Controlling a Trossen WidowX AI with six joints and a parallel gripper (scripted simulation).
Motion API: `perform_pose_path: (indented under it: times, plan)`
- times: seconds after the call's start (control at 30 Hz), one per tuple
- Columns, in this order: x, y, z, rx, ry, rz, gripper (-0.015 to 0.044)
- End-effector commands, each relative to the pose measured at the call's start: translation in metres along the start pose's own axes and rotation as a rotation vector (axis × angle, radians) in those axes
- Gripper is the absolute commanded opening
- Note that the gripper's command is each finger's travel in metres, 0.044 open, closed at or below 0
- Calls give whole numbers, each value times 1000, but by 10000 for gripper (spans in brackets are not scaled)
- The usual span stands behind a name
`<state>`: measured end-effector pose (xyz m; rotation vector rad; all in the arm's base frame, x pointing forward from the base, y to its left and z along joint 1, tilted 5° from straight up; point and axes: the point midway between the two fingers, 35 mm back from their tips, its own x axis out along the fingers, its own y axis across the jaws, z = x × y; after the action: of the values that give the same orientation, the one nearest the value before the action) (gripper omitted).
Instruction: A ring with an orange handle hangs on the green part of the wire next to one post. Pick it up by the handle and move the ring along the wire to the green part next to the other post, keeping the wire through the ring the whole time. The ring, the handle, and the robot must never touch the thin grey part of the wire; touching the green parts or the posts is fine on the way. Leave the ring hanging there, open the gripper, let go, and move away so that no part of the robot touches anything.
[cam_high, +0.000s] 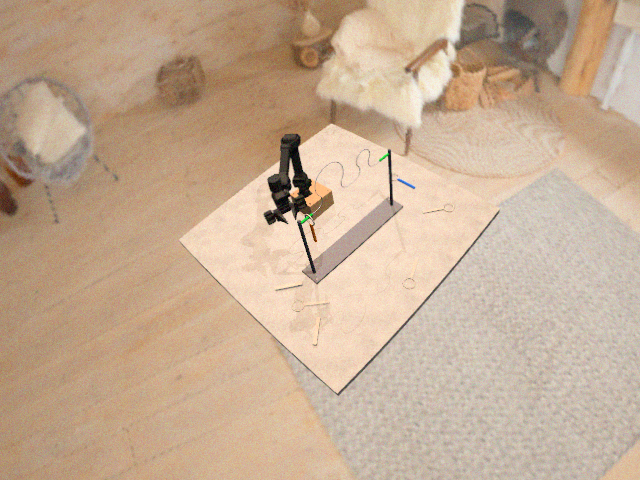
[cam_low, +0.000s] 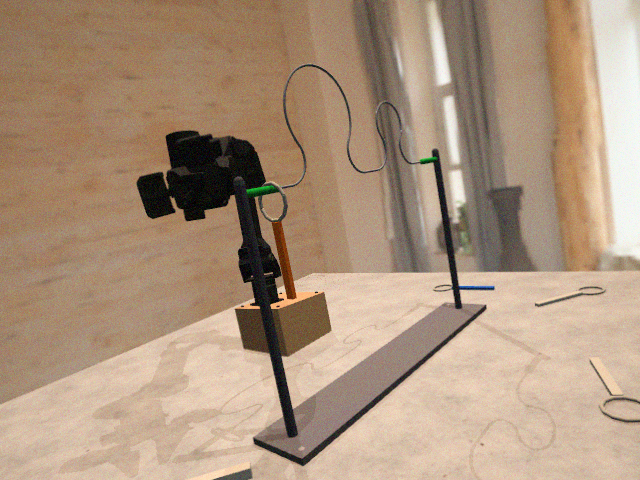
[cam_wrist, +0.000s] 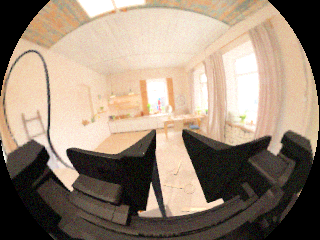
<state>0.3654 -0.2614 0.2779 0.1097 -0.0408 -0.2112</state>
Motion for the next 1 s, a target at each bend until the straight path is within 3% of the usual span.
perform_pose_path:
  times: [0.0, 0.27, 0.5, 0.8, 0.97]
  plan:
    - [-13, -18, -65, -34, 49, 51, 160]
    - [-57, -15, -164, -100, 103, 190, 160]
    - [-109, 12, -222, -139, 117, 307, 160]
    - [-119, 19, -230, -145, 117, 330, 160]
    - [-96, 25, -213, -113, 111, 336, 160]
